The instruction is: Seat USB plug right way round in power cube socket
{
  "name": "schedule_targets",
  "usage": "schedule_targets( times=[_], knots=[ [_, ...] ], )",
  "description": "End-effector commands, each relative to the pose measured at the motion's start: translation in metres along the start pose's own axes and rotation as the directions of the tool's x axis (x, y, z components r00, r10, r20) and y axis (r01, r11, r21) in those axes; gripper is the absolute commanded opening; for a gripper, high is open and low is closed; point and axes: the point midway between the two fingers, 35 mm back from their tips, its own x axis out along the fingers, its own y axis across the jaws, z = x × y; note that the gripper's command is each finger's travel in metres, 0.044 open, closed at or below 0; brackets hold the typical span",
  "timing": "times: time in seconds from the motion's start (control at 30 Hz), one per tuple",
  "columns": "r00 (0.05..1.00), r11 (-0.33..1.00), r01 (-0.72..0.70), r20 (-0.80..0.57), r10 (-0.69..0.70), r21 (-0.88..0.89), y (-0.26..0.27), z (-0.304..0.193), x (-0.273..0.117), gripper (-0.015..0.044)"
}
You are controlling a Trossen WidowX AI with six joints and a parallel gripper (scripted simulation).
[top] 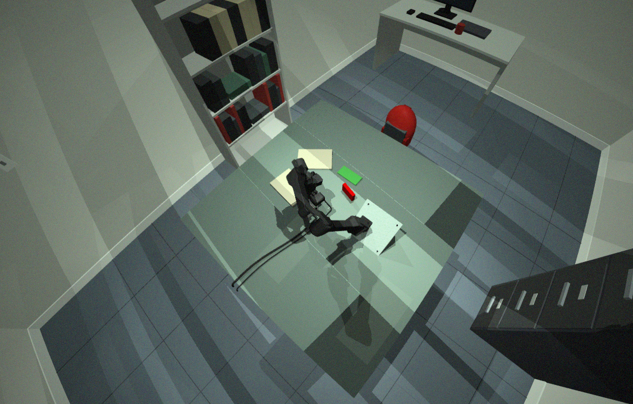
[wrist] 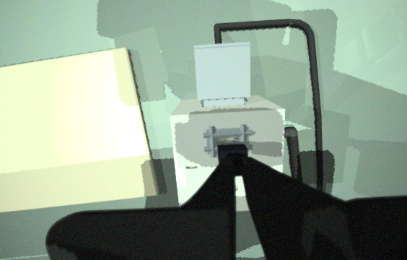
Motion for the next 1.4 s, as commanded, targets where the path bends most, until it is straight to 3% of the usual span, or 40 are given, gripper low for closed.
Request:
schedule_targets(
  times=[0.0,1.37],
  knots=[
    [1.0,1.0,-0.001,0.004,0.001,0.002,-0.0001,0.0003,0.0004,0.0],
    [1.0,1.0,-0.001,0.004,0.001,0.002,-0.0001,0.0001,0.0053,0.0]
  ],
)
